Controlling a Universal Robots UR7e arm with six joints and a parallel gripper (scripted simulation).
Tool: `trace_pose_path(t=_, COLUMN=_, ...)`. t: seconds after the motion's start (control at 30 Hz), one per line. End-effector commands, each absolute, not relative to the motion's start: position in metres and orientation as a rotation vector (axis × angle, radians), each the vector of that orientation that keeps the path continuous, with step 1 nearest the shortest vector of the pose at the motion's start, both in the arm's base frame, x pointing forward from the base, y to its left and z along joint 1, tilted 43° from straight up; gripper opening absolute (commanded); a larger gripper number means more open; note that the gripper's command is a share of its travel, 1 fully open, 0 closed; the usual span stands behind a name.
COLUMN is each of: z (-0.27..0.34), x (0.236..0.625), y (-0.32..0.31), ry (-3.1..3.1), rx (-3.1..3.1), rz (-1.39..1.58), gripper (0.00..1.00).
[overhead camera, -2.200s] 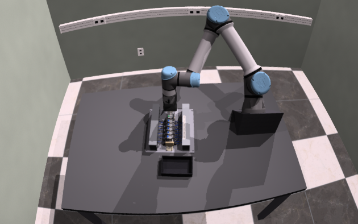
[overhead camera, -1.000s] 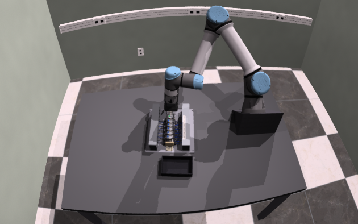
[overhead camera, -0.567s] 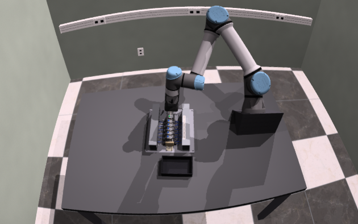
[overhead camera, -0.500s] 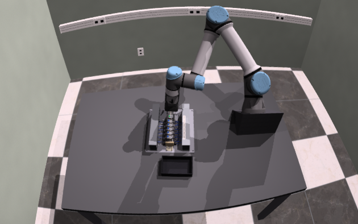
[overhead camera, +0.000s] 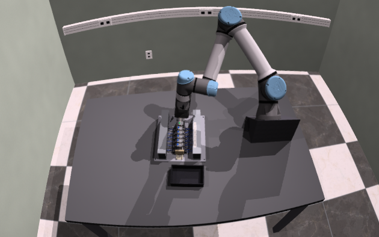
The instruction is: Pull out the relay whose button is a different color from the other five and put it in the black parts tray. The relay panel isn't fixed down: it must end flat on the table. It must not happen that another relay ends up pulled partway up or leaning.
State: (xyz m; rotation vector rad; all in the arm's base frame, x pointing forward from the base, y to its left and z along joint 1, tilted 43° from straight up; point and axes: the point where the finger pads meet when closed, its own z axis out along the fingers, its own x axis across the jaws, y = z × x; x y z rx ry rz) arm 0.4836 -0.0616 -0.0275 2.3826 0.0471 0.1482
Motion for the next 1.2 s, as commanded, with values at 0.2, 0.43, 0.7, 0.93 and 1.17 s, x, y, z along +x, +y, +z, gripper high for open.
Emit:
trace_pose_path(t=0.2, z=-0.0268, x=0.4847, y=-0.0611, ry=0.033, rx=2.384, rz=0.116, gripper=0.00)
trace_pose_path(t=0.43, z=-0.0268, x=0.4848, y=-0.0611, ry=0.031, rx=2.384, rz=0.109, gripper=0.00)
trace_pose_path(t=0.7, z=-0.0267, x=0.4853, y=-0.0611, ry=0.023, rx=2.385, rz=0.090, gripper=0.00)
trace_pose_path(t=0.93, z=-0.0267, x=0.4855, y=-0.0610, ry=0.019, rx=2.385, rz=0.080, gripper=0.00)
trace_pose_path(t=1.17, z=-0.0266, x=0.4859, y=-0.0610, ry=0.012, rx=2.386, rz=0.062, gripper=0.00)
